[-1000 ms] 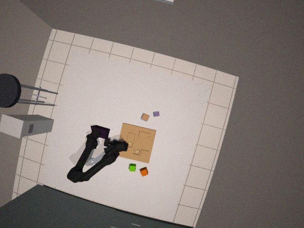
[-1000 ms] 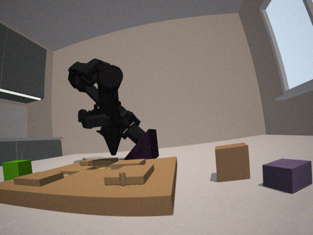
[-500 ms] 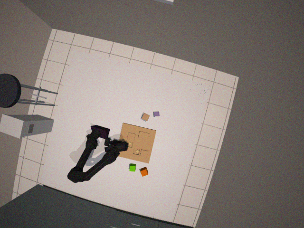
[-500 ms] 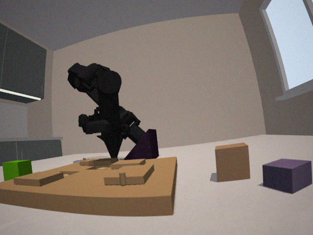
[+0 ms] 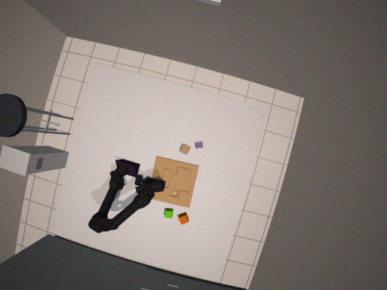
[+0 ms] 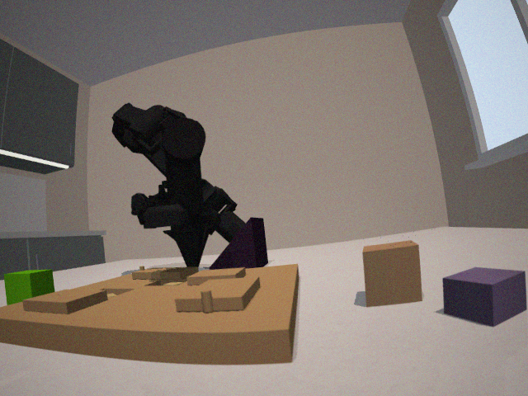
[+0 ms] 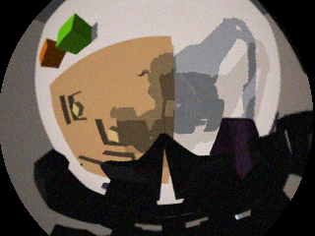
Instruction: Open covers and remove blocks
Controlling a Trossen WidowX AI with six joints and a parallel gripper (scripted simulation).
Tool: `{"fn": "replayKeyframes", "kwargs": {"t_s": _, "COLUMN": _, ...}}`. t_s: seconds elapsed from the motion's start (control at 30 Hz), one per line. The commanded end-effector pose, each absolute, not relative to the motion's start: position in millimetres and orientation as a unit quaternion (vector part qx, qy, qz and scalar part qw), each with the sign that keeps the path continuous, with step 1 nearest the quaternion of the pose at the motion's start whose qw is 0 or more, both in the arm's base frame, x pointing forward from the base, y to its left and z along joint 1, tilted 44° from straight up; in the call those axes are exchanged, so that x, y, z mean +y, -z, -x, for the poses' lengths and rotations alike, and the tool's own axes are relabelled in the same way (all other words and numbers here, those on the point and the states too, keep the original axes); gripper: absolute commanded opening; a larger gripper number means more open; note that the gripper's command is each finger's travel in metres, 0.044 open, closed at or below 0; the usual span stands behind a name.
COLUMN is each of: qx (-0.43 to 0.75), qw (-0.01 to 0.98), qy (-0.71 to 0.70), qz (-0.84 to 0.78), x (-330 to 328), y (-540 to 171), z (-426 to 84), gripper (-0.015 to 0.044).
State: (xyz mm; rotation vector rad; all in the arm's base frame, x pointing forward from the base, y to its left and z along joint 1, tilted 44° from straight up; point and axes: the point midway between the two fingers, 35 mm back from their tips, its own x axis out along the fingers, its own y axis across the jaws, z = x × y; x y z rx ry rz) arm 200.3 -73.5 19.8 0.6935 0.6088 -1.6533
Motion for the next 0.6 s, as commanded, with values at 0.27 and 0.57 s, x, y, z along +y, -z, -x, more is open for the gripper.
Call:
{"fn": "replayKeyframes", "kwargs": {"t_s": 0.27, "qx": 0.259, "qw": 0.586, "qy": 0.707, "qz": -0.298, "x": -75, "y": -19, "z": -215, "gripper": 0.0}}
{"fn": "replayKeyframes", "kwargs": {"t_s": 0.57, "qx": 0.259, "qw": 0.587, "qy": 0.707, "qz": -0.298, "x": -76, "y": -19, "z": -226, "gripper": 0.0}}
